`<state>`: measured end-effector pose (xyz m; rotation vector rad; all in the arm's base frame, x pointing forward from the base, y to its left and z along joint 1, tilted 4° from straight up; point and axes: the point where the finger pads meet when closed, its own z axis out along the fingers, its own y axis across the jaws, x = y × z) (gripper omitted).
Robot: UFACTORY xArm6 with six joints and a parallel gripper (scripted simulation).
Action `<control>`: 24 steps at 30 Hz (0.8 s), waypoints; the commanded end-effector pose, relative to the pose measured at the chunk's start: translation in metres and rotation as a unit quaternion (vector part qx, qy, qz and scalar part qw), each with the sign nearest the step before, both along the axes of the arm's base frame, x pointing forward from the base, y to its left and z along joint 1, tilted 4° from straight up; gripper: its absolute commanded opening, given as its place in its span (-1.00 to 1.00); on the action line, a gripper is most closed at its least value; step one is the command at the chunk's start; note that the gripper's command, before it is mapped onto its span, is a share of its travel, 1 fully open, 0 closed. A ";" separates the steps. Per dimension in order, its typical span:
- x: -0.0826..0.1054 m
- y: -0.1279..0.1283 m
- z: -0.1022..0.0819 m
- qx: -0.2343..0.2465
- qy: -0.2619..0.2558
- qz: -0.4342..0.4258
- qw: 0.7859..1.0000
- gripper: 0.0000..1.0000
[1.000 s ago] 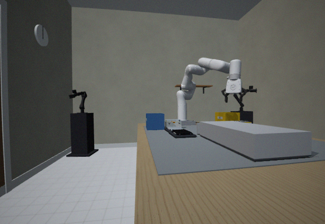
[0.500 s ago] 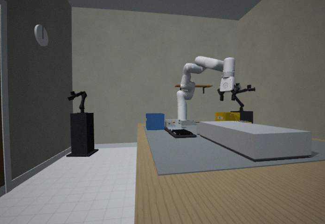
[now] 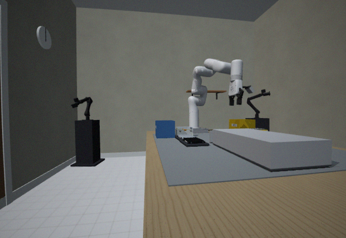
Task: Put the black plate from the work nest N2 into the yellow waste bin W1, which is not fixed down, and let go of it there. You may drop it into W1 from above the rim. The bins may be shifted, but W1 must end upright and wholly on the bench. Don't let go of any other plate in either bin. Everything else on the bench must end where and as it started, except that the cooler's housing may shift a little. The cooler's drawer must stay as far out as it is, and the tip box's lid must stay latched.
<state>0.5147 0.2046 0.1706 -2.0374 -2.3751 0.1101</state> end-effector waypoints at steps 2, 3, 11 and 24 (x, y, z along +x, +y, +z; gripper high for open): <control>-0.003 -0.014 0.006 -0.001 -0.009 -0.070 0.998 1.00; -0.004 -0.018 0.008 -0.002 -0.009 -0.087 0.996 1.00; -0.012 -0.041 0.013 -0.004 -0.012 -0.207 0.978 1.00; -0.025 -0.071 0.020 -0.008 -0.013 -0.355 0.935 1.00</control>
